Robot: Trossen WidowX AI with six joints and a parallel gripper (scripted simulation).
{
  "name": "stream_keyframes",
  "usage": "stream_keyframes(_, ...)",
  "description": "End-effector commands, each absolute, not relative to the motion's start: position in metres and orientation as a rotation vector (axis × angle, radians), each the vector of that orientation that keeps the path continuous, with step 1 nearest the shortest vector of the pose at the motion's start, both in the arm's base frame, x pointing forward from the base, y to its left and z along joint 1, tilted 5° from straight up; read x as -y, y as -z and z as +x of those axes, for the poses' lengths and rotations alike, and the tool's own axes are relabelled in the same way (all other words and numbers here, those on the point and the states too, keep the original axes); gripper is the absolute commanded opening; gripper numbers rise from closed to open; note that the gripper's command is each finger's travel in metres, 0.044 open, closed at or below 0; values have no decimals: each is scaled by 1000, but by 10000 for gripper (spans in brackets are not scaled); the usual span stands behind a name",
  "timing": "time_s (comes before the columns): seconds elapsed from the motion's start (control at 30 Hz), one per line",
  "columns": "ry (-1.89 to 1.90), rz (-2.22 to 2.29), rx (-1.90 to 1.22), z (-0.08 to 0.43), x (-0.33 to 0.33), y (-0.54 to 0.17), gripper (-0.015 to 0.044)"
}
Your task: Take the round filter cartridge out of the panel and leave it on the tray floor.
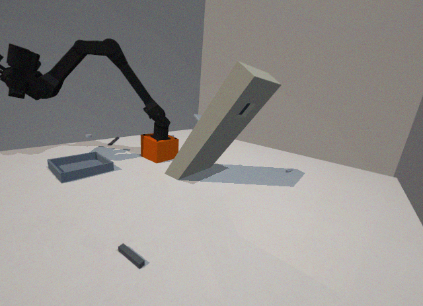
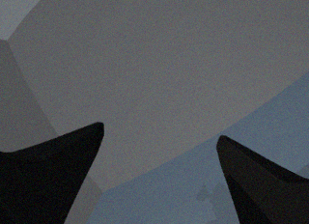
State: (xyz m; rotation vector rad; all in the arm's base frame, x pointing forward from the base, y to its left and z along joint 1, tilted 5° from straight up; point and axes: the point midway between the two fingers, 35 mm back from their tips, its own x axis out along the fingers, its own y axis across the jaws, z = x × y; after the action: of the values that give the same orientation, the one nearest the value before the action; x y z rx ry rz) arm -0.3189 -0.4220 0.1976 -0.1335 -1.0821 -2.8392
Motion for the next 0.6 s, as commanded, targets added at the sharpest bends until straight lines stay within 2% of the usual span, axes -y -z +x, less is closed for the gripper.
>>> stream_keyframes(0.0,2837,-131,1079,-318,423,-198,374)
stream_keyframes(0.13,2778,-79,1004,-288,440,-211,269)
stream_keyframes(0.37,2549,63,753,-180,483,-249,90)
stream_keyframes(0.57,2298,145,529,-75,499,-275,90)
